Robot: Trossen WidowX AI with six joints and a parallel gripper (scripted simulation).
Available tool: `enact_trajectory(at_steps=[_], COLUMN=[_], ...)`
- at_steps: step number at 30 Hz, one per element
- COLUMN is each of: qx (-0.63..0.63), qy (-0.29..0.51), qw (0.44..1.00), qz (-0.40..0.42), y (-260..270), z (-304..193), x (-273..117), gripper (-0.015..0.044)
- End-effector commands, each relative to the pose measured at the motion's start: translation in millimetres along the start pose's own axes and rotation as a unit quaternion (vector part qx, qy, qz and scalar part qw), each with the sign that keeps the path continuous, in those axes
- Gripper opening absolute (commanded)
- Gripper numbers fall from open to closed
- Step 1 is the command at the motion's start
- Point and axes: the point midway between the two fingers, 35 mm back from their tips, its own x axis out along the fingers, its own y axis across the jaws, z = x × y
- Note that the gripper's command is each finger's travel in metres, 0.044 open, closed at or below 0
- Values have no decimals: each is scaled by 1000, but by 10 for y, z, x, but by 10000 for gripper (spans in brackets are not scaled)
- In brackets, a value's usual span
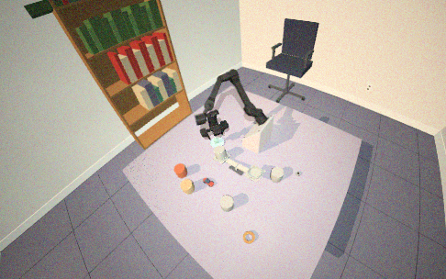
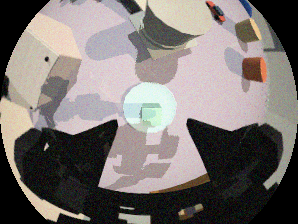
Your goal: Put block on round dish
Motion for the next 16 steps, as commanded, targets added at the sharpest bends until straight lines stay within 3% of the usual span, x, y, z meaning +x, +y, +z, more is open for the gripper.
enact_trajectory(at_steps=[1,7,16], qx=[5,2,2], qy=[4,0,0], qw=[1000,1000,1000], qz=[-1,0,0], y=[13,1,2], z=[-39,-12,-13], x=[-102,-515,-539], gripper=[440,440,440])
